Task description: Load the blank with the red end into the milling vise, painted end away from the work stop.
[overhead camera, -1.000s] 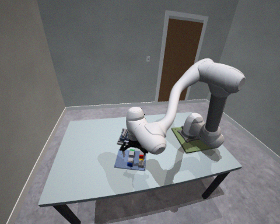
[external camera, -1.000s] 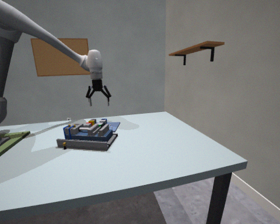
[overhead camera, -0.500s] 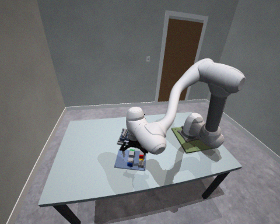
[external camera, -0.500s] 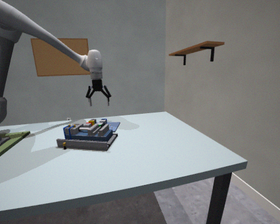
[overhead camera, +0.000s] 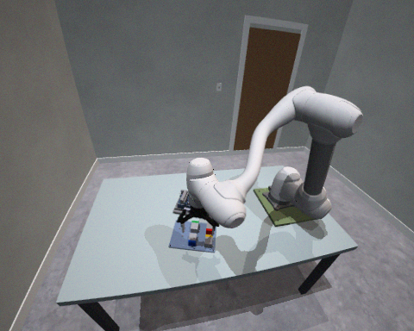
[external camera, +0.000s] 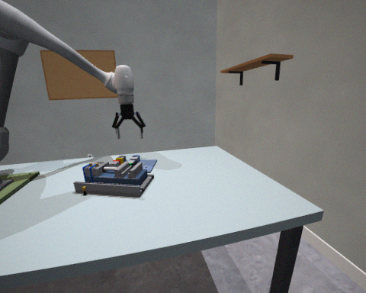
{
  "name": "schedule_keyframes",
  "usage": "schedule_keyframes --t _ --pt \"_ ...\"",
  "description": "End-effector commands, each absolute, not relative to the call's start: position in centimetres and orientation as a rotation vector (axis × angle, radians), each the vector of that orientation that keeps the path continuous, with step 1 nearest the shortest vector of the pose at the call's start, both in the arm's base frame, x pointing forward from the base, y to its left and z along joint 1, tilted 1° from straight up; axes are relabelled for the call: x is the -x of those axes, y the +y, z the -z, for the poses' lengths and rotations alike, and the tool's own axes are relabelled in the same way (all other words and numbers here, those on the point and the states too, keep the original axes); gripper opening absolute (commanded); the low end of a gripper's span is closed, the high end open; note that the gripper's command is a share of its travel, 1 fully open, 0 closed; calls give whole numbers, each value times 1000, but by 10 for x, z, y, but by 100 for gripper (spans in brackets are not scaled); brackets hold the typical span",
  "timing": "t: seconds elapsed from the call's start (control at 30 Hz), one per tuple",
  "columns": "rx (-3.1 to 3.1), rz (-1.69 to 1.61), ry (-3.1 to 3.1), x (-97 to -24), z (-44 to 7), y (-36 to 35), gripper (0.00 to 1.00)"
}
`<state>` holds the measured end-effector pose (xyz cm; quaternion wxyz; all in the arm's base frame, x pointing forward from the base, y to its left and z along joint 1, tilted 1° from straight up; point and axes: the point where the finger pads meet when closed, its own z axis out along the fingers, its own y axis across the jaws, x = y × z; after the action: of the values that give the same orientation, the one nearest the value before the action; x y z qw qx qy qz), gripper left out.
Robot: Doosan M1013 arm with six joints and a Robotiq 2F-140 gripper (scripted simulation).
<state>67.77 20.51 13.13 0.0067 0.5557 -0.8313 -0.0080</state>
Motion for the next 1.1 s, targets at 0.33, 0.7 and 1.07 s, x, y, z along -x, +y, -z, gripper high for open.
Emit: schedule_keyframes --t 0.33,0.7,1.07 --pt "-1738 25 -2601 -673 -152 195 100" --pt "-1738 25 -2601 -667 -174 185 100" --pt "-1738 25 -2601 -659 -207 170 100"
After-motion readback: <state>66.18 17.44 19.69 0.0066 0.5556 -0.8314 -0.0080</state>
